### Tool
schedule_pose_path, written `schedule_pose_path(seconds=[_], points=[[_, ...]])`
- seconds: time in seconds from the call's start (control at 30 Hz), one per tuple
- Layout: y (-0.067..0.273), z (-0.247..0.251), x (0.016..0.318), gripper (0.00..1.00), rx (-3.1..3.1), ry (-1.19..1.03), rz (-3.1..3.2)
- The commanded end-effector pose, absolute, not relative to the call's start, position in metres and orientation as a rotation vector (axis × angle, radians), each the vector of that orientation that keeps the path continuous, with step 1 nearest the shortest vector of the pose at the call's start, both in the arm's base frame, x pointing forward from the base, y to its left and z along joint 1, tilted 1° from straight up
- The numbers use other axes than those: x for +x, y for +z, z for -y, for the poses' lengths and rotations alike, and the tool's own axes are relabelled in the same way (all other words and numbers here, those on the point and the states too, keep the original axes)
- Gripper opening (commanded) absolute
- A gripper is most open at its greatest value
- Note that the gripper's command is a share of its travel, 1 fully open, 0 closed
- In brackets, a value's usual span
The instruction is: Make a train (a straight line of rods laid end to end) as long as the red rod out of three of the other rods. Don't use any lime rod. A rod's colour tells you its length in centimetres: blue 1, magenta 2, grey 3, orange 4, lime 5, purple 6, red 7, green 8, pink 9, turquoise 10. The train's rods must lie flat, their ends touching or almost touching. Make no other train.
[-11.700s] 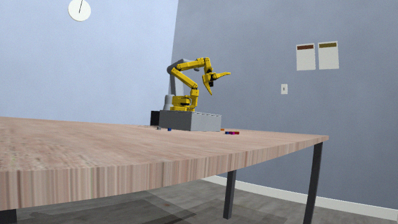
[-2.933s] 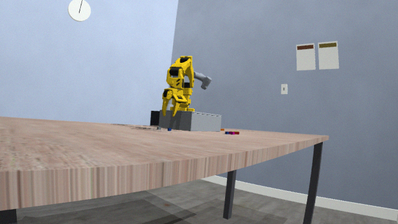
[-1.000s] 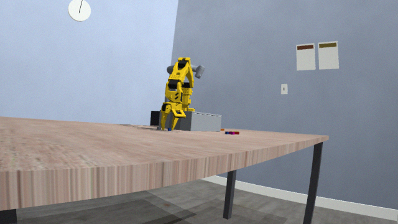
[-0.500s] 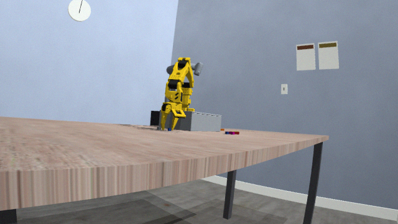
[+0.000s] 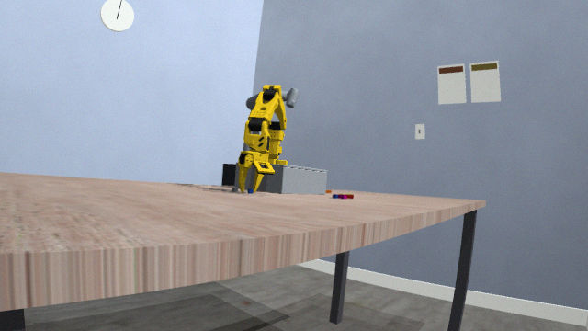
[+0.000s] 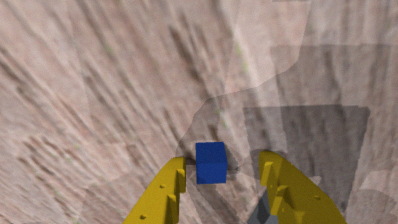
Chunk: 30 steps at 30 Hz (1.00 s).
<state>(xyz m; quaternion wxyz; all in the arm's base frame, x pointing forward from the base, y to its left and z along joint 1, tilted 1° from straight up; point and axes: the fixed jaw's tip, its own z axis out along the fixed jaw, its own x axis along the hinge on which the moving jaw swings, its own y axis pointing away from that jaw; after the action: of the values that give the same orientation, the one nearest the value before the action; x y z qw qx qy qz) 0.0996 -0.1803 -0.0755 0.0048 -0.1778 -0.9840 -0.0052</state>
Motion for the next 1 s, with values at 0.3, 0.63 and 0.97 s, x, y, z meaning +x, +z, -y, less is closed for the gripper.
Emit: schedule_pose_path(seconds=[0.3,0.63,0.97], points=[[-0.0787,0.1796,0.0988,0.07,-0.571,-0.024,3.077],[-0.0787,0.1796,0.0988,0.02,-0.571,-0.024,3.077],[-0.0787,0.1796,0.0988,0.0,-0.571,-0.024,3.077]])
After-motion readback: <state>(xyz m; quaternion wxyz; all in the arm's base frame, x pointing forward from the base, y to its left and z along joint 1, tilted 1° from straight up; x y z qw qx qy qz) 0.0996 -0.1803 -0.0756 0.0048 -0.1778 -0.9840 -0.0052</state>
